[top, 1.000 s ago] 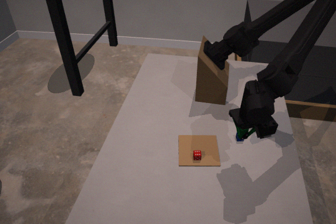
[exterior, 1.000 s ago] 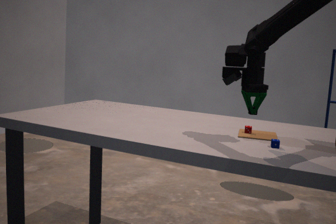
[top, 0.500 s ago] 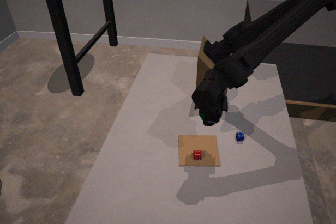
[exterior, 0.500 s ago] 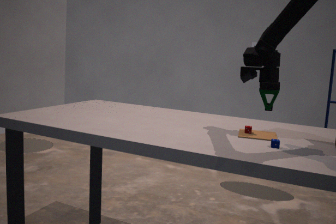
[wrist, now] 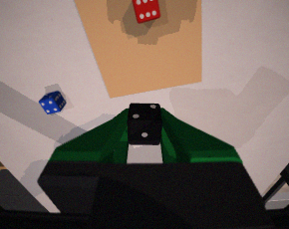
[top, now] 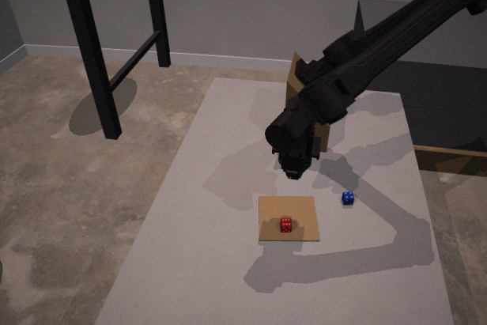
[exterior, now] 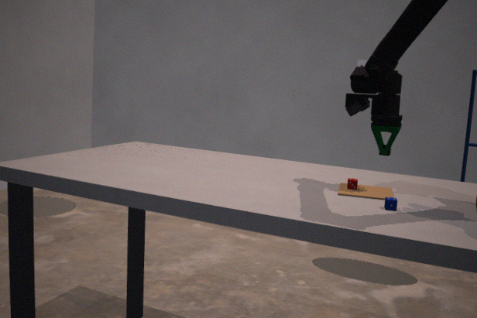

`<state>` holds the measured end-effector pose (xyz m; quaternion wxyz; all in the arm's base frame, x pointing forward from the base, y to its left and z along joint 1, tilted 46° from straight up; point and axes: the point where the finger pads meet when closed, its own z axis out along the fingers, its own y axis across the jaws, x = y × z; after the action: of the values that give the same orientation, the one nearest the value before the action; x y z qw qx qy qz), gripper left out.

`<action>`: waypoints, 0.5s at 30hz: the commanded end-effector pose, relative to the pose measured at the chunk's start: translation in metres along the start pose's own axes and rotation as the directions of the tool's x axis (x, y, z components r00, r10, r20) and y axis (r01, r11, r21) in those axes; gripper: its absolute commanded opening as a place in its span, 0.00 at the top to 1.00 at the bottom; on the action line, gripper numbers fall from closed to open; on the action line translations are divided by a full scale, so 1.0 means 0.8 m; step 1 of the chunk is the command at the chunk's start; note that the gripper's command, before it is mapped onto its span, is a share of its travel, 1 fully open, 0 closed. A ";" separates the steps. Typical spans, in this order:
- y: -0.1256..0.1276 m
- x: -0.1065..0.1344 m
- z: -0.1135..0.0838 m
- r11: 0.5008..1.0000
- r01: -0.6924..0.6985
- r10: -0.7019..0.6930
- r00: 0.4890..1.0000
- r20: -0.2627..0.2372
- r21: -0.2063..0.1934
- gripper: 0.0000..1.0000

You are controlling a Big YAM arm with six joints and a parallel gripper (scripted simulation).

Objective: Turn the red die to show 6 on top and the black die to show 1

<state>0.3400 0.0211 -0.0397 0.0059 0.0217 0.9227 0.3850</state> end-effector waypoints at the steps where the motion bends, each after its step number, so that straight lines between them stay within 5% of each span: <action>1: -0.001 -0.017 -0.008 1.000 0.007 -0.008 0.999 0.033 0.010 0.80; 15: 0.000 -0.001 0.052 1.000 -0.004 0.004 1.000 0.001 -0.001 0.80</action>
<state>0.3388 0.0432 -0.0612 0.0057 0.0134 0.9222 0.3865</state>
